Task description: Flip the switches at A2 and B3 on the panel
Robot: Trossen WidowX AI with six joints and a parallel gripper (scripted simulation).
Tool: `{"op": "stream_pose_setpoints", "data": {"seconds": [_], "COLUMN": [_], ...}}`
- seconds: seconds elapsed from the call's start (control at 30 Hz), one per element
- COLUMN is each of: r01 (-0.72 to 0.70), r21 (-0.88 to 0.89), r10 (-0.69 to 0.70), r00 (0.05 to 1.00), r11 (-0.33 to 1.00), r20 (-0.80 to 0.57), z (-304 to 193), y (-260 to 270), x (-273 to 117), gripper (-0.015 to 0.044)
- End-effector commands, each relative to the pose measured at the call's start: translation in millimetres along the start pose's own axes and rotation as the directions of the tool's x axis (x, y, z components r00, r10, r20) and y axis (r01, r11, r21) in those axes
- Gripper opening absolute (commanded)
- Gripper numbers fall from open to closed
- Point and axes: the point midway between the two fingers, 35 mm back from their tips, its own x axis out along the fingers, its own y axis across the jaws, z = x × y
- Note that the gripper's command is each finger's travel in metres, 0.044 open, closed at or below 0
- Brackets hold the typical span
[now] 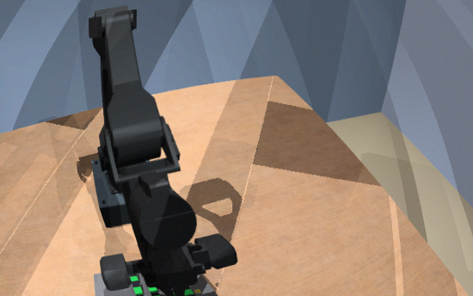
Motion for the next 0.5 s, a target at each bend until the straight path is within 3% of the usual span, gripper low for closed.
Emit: {"op": "stream_pose_setpoints", "data": {"seconds": [0.0,0.47], "r01": [0.005,0.005], "r21": [0.004,0.004], "r10": [-0.005,-0.005], "r00": [1.0,1.0], "r11": [1.0,1.0], "r20": [0.0,0.0], "z": [0.1,0.1], "y": [-0.7,-0.7], "x": [1.3,3.2], "gripper": [0.0,0.0]}}
